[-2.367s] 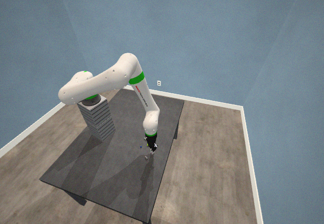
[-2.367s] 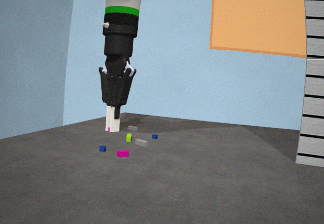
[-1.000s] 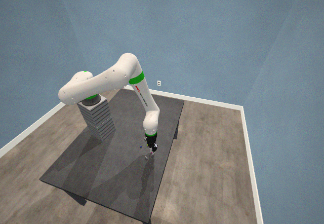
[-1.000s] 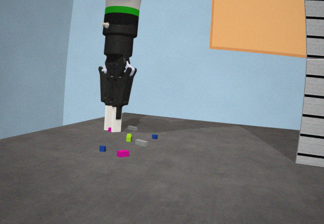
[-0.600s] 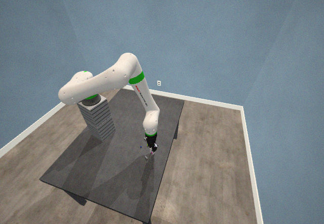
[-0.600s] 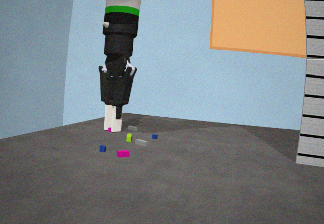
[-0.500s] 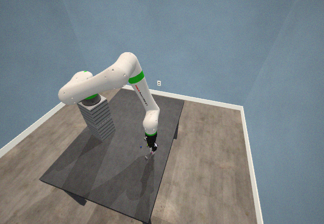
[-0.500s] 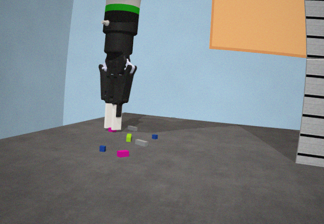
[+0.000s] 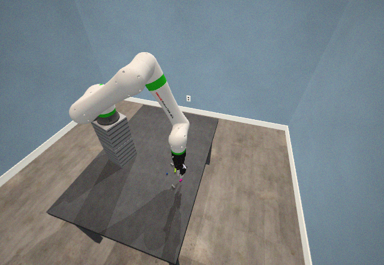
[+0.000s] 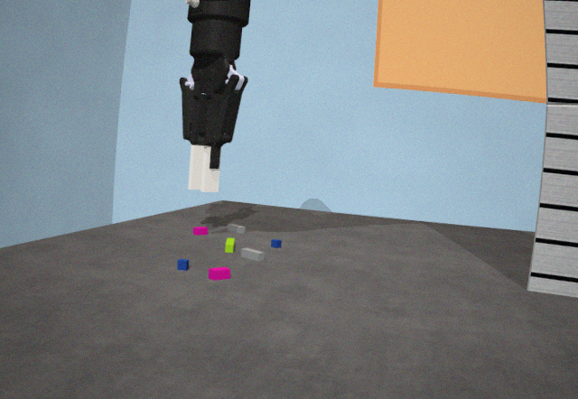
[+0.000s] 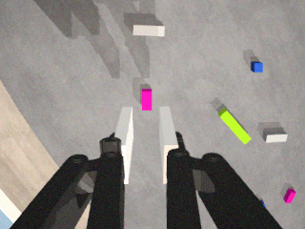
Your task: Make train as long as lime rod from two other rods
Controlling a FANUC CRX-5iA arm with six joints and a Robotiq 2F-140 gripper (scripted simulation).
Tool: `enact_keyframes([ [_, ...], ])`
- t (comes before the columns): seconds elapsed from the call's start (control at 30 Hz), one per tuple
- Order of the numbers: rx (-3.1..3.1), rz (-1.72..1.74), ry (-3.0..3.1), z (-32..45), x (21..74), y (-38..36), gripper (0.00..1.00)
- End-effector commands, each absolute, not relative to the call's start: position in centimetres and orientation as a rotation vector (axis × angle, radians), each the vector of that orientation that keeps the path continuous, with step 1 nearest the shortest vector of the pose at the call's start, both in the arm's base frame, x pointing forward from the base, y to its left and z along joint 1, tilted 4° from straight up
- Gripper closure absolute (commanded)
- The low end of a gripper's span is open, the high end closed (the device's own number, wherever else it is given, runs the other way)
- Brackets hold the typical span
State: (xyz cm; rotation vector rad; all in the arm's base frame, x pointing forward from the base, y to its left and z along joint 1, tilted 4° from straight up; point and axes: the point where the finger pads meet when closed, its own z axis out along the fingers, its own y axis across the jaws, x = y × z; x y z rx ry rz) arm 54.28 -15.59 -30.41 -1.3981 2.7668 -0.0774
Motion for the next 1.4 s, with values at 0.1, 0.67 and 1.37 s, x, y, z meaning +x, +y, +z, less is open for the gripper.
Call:
enact_keyframes([
  [0.1, -1.398, -0.078, 2.767, -28.1, 54.2, -15.5, 0.85],
  [0.67, -1.398, -0.078, 2.767, -27.8, 54.1, -15.5, 0.0],
  [1.37, -1.813, -0.087, 2.524, -28.3, 53.3, -16.7, 0.0],
])
